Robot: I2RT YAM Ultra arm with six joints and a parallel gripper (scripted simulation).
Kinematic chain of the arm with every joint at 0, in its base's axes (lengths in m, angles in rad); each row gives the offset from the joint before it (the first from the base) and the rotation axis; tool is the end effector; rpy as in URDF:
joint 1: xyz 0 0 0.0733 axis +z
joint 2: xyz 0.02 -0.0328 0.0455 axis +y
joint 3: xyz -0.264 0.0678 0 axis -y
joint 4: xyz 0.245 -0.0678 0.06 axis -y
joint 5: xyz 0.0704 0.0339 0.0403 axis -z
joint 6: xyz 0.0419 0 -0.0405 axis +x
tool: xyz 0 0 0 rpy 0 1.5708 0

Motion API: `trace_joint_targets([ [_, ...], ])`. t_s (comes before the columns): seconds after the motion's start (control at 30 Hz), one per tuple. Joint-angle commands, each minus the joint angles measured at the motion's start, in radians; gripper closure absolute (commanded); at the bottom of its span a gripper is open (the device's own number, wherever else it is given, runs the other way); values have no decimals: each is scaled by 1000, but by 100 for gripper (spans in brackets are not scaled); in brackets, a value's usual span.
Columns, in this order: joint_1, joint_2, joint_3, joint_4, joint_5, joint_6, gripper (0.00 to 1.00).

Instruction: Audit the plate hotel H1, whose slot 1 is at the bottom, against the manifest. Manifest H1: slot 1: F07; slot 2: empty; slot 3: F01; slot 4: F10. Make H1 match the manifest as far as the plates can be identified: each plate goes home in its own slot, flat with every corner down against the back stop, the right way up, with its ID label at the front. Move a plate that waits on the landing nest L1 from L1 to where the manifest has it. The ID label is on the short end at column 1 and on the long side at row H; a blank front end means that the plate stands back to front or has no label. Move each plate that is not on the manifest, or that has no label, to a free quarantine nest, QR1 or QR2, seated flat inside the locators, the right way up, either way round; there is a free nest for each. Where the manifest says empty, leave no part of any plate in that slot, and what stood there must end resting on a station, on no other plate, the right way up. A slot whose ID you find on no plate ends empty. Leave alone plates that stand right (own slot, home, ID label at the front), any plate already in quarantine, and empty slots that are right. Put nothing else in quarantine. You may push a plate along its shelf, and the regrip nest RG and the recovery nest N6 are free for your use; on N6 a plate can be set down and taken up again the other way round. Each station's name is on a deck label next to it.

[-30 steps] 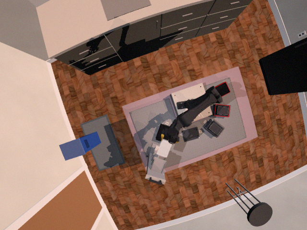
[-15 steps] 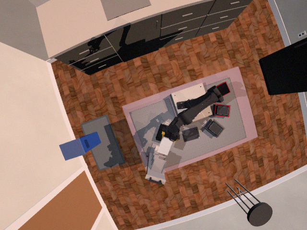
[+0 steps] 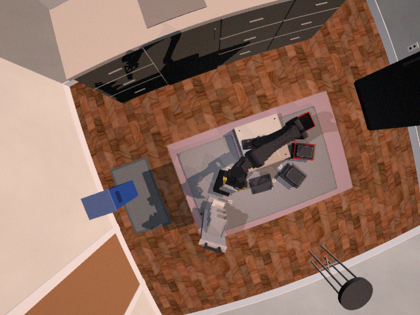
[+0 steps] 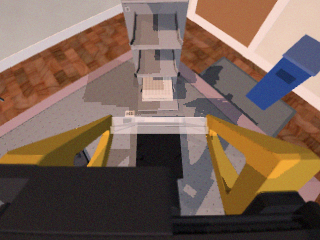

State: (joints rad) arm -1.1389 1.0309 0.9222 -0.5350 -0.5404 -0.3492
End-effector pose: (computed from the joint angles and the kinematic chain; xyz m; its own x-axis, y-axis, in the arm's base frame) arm 0.1124 -0.1897 0.3143 -0.4436 0.2615 -0.8572 0.4839 0.8749 0.0165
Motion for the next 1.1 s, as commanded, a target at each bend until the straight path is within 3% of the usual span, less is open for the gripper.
trace_joint_targets([
  [0.0, -11, -13, -1, 3, -28, -16, 14],
  [1.07, -27, -32, -62, 39, -41, -27, 14],
])
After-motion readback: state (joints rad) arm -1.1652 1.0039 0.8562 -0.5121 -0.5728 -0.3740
